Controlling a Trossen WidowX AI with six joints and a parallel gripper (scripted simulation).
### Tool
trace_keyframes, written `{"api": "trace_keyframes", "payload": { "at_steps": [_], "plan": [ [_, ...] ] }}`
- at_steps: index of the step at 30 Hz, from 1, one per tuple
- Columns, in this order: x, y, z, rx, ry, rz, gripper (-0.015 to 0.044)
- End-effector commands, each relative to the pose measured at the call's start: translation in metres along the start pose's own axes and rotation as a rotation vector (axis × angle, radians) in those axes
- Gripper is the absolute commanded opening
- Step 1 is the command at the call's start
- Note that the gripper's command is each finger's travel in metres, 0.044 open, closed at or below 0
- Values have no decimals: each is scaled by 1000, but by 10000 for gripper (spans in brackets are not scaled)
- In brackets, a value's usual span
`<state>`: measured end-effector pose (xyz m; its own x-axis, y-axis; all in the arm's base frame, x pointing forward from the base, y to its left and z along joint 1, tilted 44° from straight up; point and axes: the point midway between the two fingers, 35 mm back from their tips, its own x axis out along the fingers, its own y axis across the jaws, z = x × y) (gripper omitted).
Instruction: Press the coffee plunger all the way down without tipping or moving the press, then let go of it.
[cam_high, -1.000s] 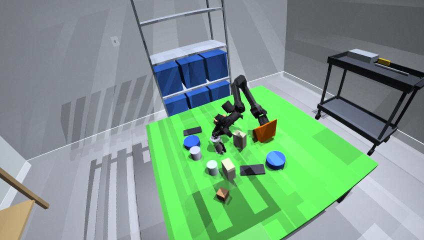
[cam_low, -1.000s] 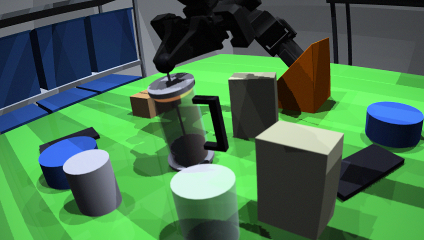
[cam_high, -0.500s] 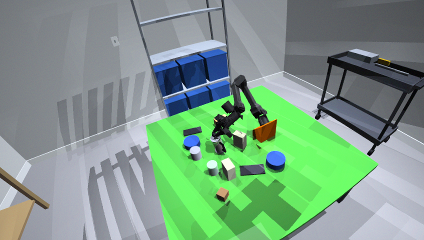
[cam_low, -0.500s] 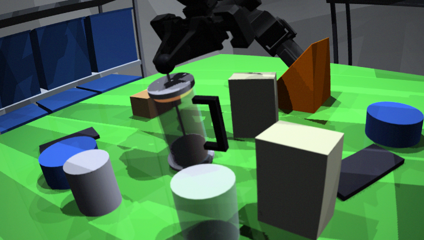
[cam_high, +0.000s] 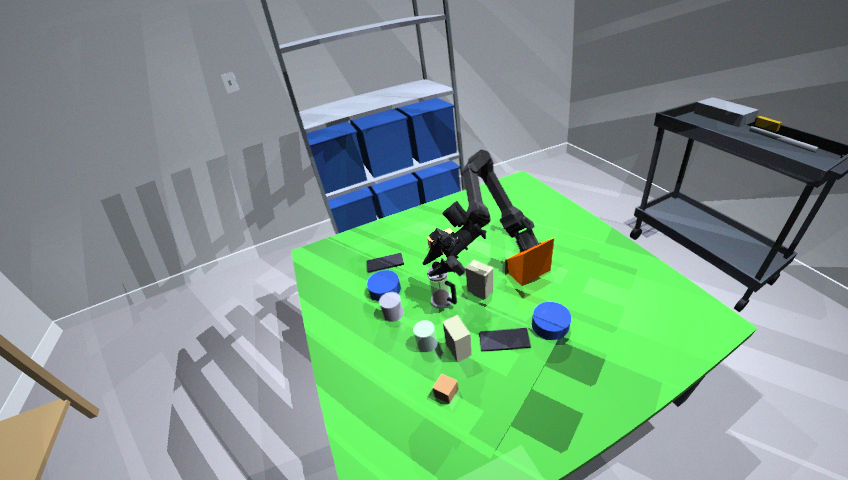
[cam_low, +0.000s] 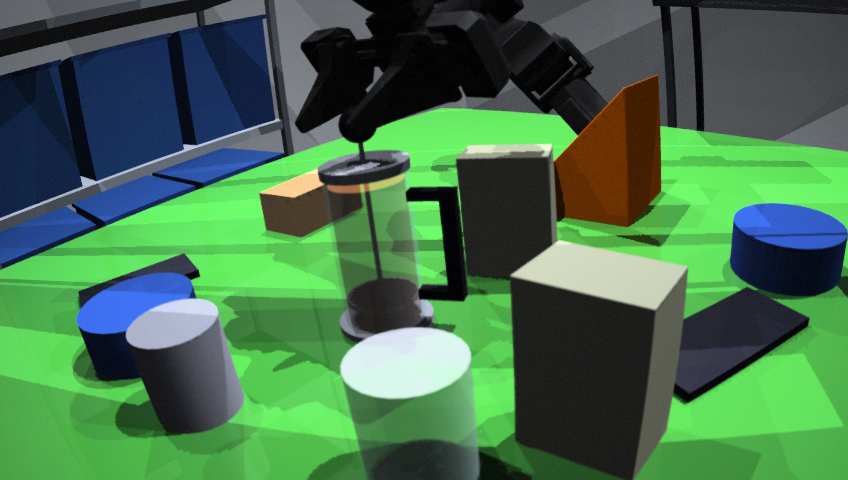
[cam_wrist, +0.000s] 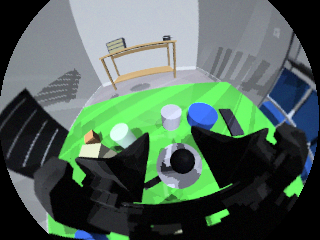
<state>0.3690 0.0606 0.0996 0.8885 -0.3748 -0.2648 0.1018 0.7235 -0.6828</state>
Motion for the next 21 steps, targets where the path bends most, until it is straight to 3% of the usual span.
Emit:
{"api": "trace_keyframes", "payload": {
  "at_steps": [1,4,9,16,21],
  "plan": [
    [0,1,0,2,-1,5,381],
    [0,1,0,2,-1,5,440],
    [-8,2,9,2,5,8,440],
    [-63,-7,52,-8,16,8,440],
    [-64,-7,51,-9,16,7,440]
  ]
}}
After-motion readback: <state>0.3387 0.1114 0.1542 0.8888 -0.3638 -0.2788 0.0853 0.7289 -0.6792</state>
